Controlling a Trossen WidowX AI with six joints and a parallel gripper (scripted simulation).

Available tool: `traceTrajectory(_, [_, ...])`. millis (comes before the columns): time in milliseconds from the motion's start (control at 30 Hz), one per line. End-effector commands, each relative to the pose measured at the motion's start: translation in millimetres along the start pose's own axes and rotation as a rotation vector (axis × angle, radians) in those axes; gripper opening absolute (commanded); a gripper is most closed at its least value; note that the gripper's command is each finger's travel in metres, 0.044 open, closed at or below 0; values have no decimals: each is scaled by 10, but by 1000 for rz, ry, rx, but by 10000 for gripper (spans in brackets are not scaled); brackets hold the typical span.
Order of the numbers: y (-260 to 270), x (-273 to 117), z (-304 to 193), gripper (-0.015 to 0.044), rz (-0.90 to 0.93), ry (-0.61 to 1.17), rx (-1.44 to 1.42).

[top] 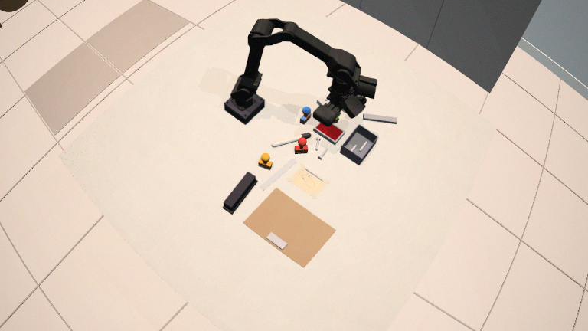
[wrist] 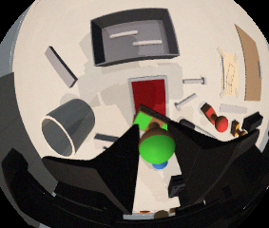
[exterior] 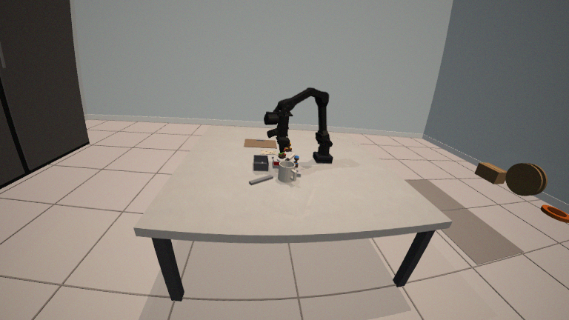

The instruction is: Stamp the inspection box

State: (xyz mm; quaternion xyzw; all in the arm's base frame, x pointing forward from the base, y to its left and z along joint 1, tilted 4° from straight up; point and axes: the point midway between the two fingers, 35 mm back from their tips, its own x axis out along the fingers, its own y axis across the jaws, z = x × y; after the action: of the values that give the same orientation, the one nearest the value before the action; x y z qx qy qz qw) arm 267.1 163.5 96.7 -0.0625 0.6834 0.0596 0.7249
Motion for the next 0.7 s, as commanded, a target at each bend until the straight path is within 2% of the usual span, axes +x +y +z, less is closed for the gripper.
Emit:
traceTrajectory(0, [-4,37,-4,0,-1,2,4])
traceTrajectory(667, [-9,169,3,0,0,1,3])
